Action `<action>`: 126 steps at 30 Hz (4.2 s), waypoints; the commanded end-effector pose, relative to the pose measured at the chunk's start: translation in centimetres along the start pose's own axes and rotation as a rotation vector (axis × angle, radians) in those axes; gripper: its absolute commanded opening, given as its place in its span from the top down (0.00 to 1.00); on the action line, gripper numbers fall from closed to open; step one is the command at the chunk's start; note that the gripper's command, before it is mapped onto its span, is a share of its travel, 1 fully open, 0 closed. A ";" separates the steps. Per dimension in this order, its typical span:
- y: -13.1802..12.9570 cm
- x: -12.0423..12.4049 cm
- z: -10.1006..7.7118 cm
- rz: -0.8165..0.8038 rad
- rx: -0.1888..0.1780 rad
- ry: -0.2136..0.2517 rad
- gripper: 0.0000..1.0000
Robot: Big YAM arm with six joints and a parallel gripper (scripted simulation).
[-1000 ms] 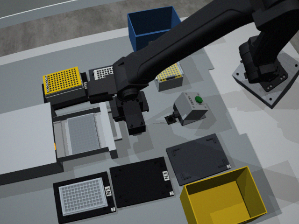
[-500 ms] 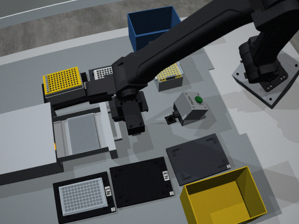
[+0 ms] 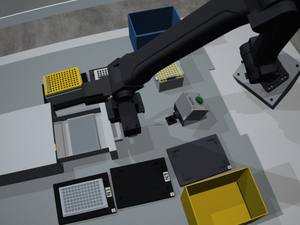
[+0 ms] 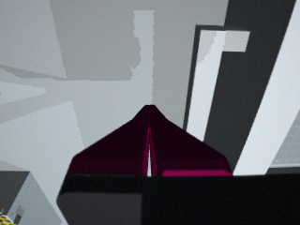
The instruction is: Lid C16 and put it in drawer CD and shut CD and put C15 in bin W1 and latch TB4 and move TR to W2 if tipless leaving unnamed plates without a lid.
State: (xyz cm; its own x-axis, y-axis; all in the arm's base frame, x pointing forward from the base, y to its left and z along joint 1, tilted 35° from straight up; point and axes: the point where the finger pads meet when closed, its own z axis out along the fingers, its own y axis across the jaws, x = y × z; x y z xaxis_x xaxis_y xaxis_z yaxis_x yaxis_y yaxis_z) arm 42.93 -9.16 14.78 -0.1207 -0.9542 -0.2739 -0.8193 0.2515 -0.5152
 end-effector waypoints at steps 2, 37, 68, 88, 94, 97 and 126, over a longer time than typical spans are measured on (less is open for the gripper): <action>-0.5 -0.3 0.3 0.002 -0.006 -0.004 1.00; -2.9 -0.4 -0.1 -0.003 0.007 -0.004 1.00; -5.7 -0.4 -0.1 -0.011 0.030 -0.003 1.00; -5.7 -0.4 -0.1 -0.011 0.030 -0.003 1.00; -5.7 -0.4 -0.1 -0.011 0.030 -0.003 1.00; -5.7 -0.4 -0.1 -0.011 0.030 -0.003 1.00; -9.0 -0.5 -0.2 -0.010 0.028 -0.003 1.00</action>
State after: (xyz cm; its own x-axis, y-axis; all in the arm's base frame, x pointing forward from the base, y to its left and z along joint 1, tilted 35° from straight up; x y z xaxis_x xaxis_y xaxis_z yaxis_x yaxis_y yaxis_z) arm 47.78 -10.61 17.63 -0.1247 -0.9525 -0.2778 -0.8275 0.2543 -0.5006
